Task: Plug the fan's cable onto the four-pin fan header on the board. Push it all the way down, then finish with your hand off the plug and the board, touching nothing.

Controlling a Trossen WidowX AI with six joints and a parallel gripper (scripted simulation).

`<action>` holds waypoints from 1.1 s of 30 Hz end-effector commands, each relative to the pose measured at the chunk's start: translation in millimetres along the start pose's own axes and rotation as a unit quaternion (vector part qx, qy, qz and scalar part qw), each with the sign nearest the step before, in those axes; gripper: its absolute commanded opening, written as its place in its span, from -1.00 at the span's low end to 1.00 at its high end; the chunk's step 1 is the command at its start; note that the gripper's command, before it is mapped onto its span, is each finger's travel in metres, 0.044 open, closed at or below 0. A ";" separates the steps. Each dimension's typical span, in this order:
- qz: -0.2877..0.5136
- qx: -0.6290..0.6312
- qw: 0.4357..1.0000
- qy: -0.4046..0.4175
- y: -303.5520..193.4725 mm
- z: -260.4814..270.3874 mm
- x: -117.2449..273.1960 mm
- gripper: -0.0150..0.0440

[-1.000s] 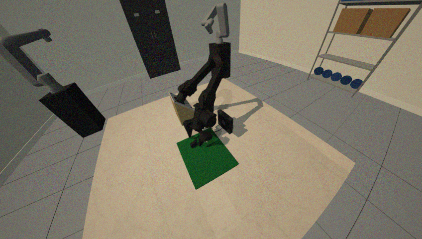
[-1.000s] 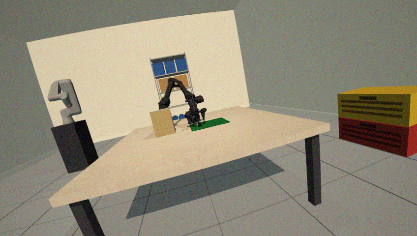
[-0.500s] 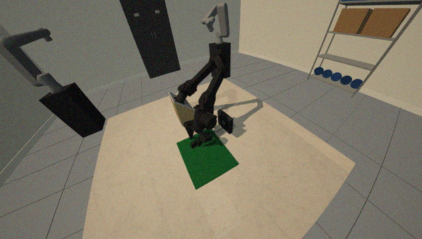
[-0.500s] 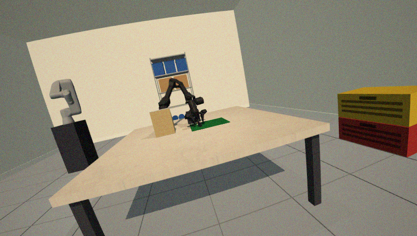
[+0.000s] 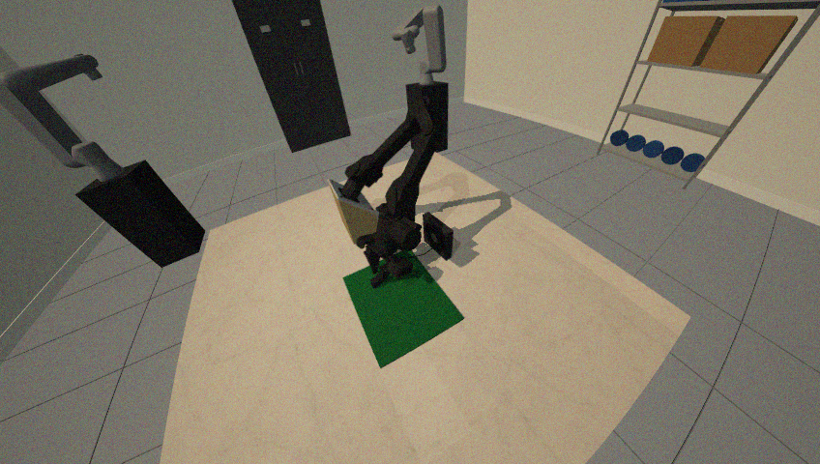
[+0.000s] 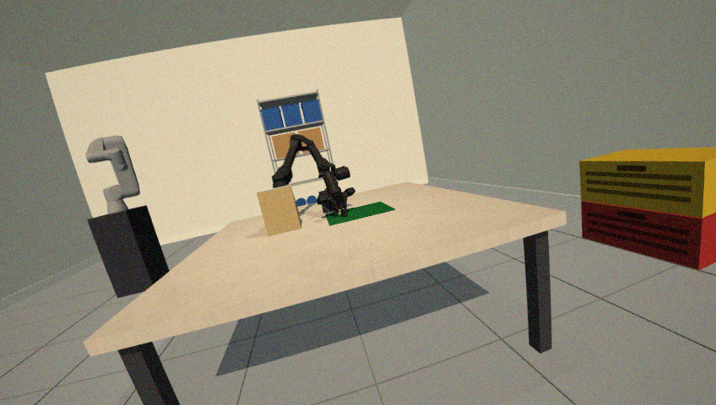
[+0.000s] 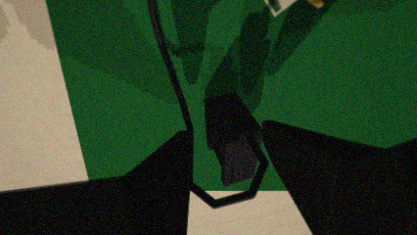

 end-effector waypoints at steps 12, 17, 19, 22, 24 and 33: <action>0.000 0.000 1.000 0.000 0.1 -0.1 0.2 -0.21; 0.001 0.000 1.000 0.000 -5.0 -2.2 10.0 -0.49; 0.002 -0.001 1.000 0.000 -7.8 -3.1 15.7 -0.49; 0.003 -0.001 1.000 0.000 -12.0 -4.1 24.5 -0.49; 0.003 -0.002 1.000 0.000 -14.8 -4.6 30.4 -0.49; 0.004 -0.003 1.000 0.001 -26.2 -4.4 57.0 -0.49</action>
Point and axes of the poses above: the point midway between the two fingers, 35 mm back from their tips, its own x axis back along the fingers, its own z axis across the jaws, y = z × x, the point moved 2 cm from there along x, back along the fingers, and after that the axes turned 12 degrees about -x, right-handed, at the moved point
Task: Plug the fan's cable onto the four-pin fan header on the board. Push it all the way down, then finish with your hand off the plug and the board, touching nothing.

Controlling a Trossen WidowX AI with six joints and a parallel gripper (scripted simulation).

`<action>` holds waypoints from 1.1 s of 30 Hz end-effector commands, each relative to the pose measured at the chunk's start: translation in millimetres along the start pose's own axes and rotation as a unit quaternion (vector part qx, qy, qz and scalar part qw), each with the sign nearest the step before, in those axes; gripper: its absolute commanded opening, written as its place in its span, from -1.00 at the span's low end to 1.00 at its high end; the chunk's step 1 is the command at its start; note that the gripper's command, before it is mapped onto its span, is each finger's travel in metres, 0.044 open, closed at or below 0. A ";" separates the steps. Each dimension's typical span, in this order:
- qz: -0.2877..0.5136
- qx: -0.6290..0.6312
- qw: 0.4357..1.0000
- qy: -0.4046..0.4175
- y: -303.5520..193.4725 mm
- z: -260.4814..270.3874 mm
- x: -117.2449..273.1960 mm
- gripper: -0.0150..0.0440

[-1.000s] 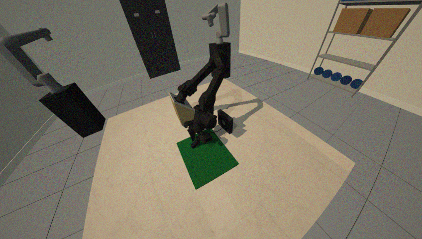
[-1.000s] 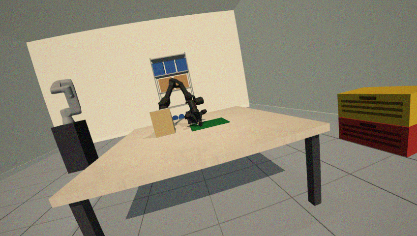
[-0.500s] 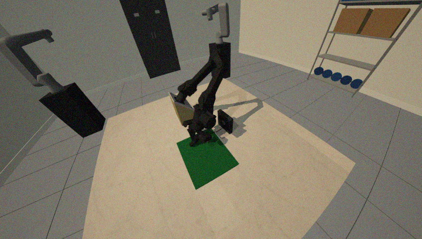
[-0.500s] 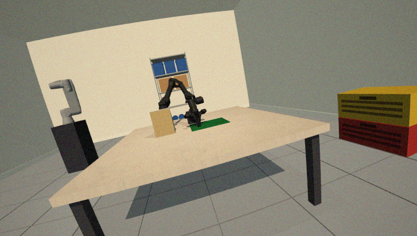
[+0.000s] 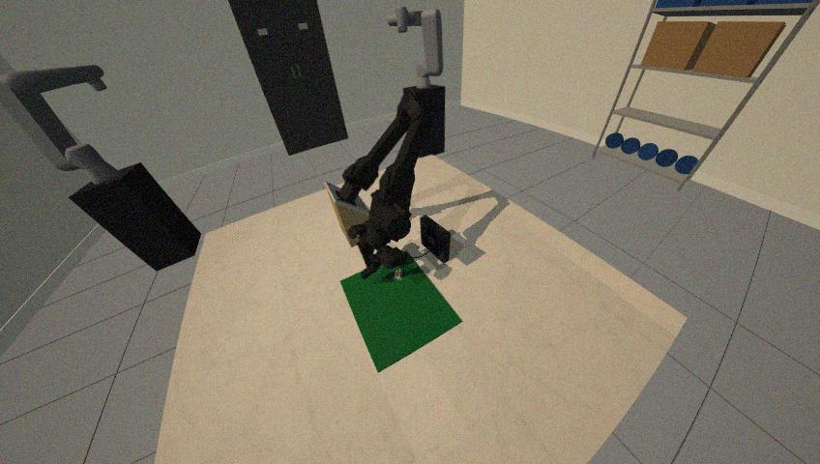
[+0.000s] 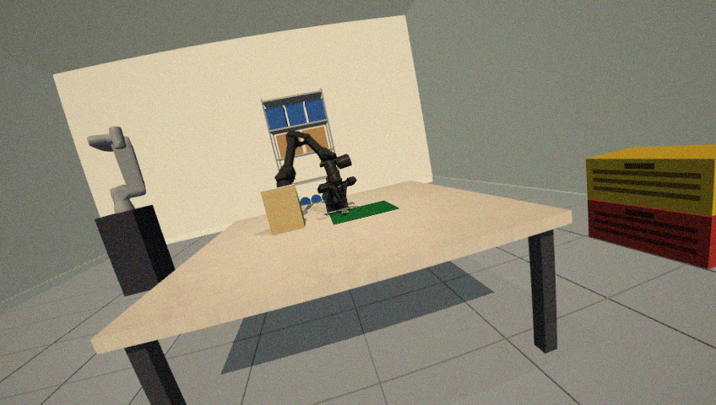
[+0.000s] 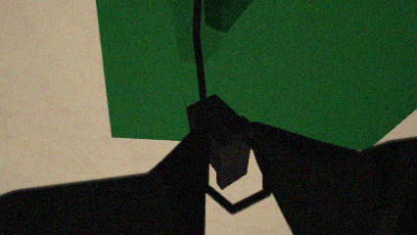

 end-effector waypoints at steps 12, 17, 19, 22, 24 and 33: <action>-0.018 -0.123 0.992 0.000 0.0 -19.4 14.6 -0.49; -0.028 -0.206 0.978 0.006 2.4 -30.6 15.6 -0.49; -0.032 -0.239 0.971 0.009 3.4 -35.0 16.1 -0.49; -0.038 -0.288 0.957 0.014 4.9 -41.5 16.7 -0.49; -0.041 -0.320 0.946 0.017 5.9 -45.9 17.1 -0.49; -0.054 -0.459 0.886 0.036 10.3 -65.0 18.8 -0.49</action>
Point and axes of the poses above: the point midway between the two fingers, 35 mm back from their tips, its own x axis back along the fingers, its own z axis across the jaws, y = z × x, the point moved 2 cm from there along x, back along the fingers, and after that the axes turned 12 degrees about -x, right-handed, at the moved point
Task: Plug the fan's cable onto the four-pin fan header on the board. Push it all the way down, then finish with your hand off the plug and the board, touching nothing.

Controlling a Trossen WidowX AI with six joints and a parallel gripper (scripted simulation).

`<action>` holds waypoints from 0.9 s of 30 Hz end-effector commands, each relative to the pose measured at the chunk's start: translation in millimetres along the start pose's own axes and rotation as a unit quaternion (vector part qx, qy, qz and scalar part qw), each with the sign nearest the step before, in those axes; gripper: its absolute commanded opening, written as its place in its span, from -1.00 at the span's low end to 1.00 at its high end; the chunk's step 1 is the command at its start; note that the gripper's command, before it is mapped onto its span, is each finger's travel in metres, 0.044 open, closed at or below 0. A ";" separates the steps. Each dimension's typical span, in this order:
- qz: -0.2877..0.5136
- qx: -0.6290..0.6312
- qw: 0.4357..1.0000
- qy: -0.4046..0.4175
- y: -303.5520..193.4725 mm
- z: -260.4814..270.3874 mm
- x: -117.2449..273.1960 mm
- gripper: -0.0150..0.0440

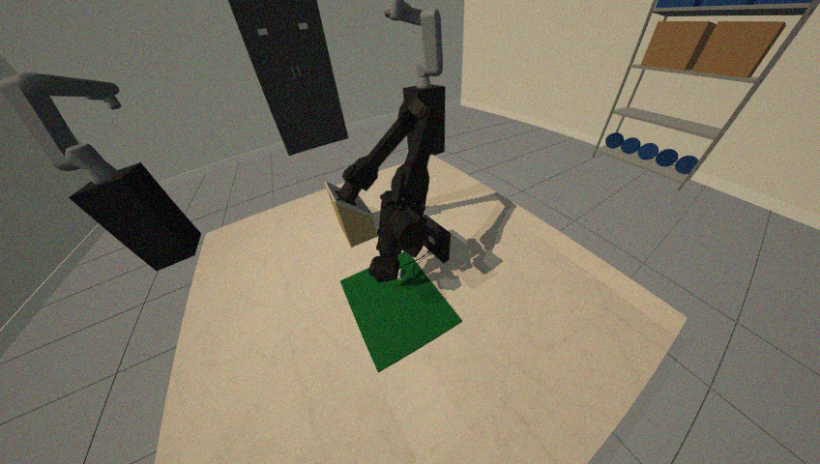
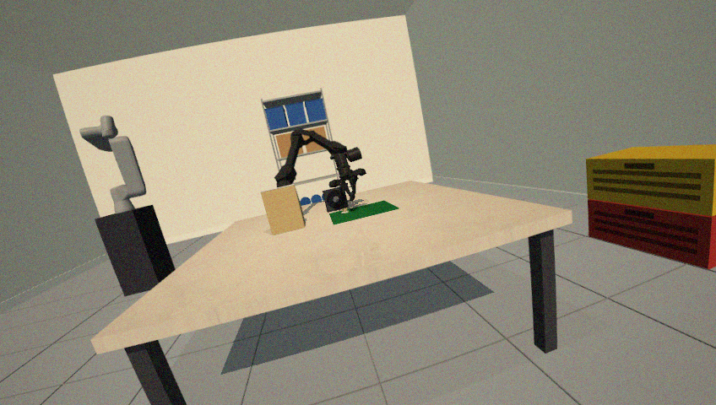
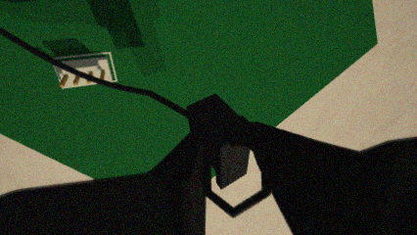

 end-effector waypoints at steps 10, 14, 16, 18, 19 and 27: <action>-0.008 -0.220 0.975 0.030 24.6 -12.9 0.8 -0.49; -0.008 -0.286 0.958 0.040 32.0 -16.6 1.3 -0.49; -0.008 -0.318 0.947 0.044 35.7 -18.4 1.5 -0.49; -0.007 -0.350 0.935 0.049 39.3 -20.2 1.8 -0.49; -0.006 -0.366 0.929 0.051 41.1 -21.0 1.9 -0.49; 0.001 -0.488 0.870 0.070 55.4 -27.8 2.7 -0.49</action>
Point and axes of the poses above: the point midway between the two fingers, 35 mm back from their tips, its own x axis back along the fingers, its own z axis across the jaws, y = z × x, the point moved 2 cm from there along x, back along the fingers, and after that the axes turned 12 degrees about -x, right-handed, at the moved point
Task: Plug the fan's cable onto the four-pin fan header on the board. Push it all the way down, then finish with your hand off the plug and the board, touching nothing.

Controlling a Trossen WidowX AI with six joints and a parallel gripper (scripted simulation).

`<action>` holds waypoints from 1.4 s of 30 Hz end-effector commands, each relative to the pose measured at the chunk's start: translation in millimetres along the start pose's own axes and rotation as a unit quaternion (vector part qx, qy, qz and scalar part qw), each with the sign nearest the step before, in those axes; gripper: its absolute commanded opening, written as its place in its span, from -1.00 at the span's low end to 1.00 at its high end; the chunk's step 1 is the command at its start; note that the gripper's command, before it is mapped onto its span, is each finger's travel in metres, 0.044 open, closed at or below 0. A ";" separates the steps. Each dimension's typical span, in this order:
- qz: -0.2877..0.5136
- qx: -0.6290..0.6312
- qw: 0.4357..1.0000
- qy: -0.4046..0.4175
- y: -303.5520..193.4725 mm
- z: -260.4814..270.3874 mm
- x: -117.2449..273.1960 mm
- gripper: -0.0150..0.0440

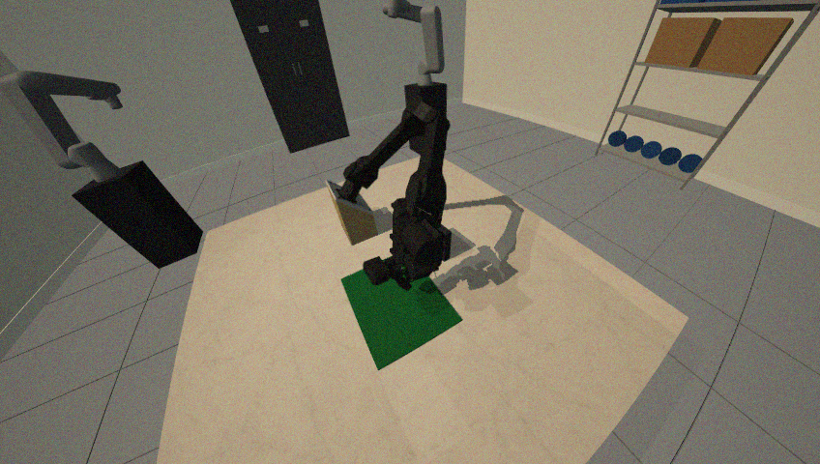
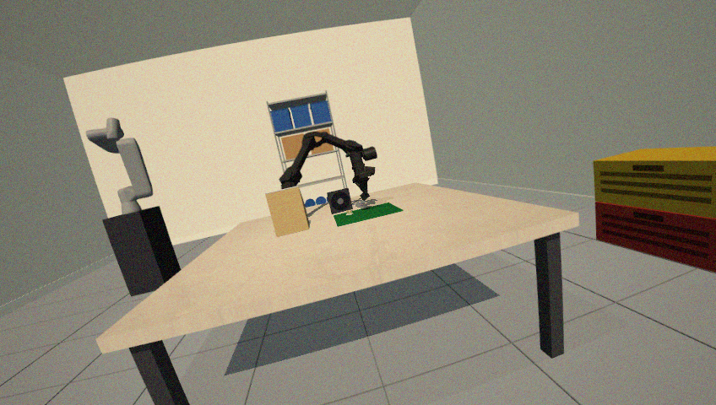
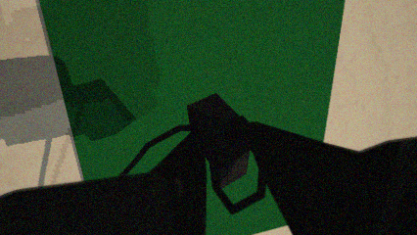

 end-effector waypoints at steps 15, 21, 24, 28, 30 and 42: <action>0.026 -0.303 0.952 0.032 30.7 15.4 0.4 -0.49; 0.039 -0.399 0.915 0.038 39.9 20.6 0.7 -0.49; 0.046 -0.445 0.893 0.041 44.4 23.2 0.7 -0.49; 0.056 -0.505 0.860 0.043 50.2 26.5 0.8 -0.49; 0.061 -0.534 0.842 0.044 53.1 28.2 0.8 -0.49; 0.078 -0.624 0.776 0.044 62.1 33.6 0.9 -0.49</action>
Point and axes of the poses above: the point midway between the two fingers, 35 mm back from their tips, its own x axis back along the fingers, its own z axis across the jaws, y = z × x, the point moved 2 cm from there along x, back along the fingers, and after that the axes turned 12 degrees about -x, right-handed, at the moved point
